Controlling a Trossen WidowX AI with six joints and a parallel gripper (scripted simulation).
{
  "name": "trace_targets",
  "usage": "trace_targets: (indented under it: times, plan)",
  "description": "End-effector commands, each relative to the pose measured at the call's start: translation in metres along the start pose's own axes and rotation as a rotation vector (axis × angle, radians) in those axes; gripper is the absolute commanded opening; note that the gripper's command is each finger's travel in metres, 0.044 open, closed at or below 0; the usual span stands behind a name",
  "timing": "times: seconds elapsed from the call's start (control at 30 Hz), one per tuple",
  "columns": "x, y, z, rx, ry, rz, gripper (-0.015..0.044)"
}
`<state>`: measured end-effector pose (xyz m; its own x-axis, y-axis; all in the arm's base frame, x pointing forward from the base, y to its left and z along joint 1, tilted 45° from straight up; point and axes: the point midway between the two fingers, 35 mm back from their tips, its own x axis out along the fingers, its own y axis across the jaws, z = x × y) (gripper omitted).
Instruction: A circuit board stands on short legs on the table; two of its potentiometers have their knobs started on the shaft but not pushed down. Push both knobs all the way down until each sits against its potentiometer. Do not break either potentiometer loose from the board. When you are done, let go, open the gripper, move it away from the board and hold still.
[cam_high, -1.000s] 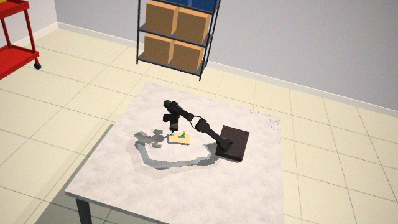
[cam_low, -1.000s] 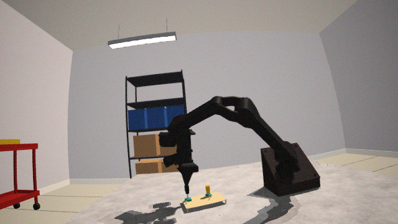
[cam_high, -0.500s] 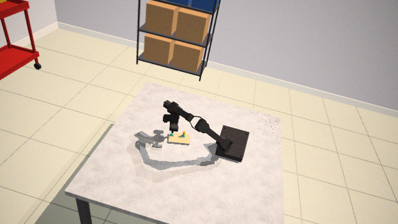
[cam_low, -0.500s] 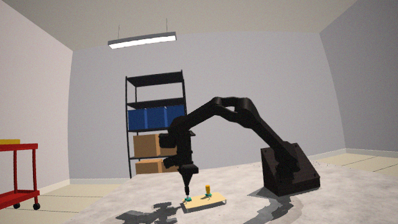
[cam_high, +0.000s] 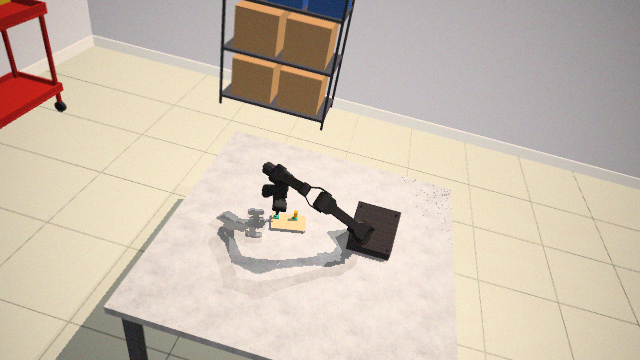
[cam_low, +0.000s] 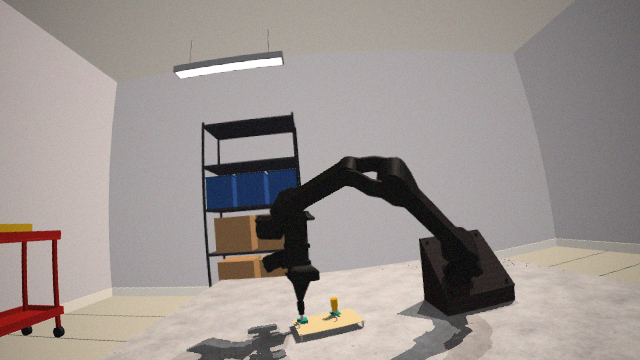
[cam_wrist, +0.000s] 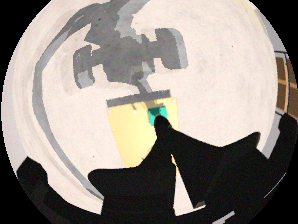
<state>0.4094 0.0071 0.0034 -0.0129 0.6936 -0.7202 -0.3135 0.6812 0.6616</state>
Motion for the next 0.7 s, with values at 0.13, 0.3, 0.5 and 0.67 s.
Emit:
trace_targets:
  times: [0.13, 0.3, 0.5, 0.67]
  plan:
    - [0.0257, 0.0035, 0.0021, -0.021, 0.026, 0.021, 0.0]
    - [0.0257, 0.0035, 0.0021, -0.021, 0.026, 0.021, 0.0]
    - [0.0262, 0.0035, 0.0021, -0.021, 0.025, 0.021, 0.0]
    - [0.0265, 0.0035, 0.0021, -0.021, 0.025, 0.021, 0.0]
